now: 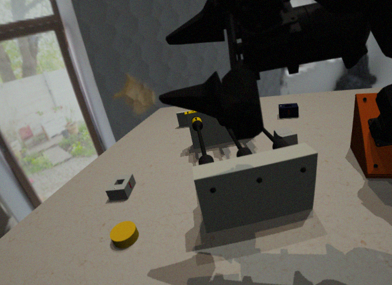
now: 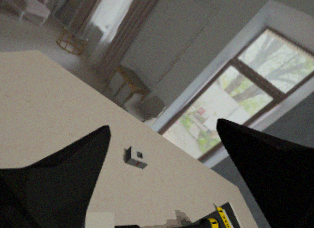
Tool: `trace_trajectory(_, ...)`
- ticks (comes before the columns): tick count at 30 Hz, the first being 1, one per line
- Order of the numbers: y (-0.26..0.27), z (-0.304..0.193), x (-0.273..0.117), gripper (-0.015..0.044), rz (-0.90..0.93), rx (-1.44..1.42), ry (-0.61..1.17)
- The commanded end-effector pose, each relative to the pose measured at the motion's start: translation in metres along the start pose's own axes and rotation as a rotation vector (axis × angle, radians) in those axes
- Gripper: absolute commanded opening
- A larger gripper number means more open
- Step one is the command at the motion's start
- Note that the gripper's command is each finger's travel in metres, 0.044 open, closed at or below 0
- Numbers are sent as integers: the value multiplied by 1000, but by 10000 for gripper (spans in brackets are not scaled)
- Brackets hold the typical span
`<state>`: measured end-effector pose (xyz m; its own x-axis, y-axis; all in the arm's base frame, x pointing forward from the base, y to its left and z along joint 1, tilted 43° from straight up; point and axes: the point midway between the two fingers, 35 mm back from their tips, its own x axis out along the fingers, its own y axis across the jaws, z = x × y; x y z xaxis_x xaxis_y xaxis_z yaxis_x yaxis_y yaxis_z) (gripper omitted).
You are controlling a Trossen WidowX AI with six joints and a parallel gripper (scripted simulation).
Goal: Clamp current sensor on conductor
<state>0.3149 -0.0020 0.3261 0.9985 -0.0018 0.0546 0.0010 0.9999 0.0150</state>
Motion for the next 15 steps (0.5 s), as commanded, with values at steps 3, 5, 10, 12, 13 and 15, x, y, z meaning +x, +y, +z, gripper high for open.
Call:
trace_trajectory(3,-14,-27,33,440,8,-31,187)
trace_trajectory(5,-26,-42,49,440,14,-26,291)
trace_trajectory(10,-61,-90,74,440,29,62,536)
trace_trajectory(12,-74,-105,81,440,37,95,614)
trace_trajectory(13,-81,-112,84,440,41,114,651)
trace_trajectory(15,-94,-127,90,440,49,156,723)
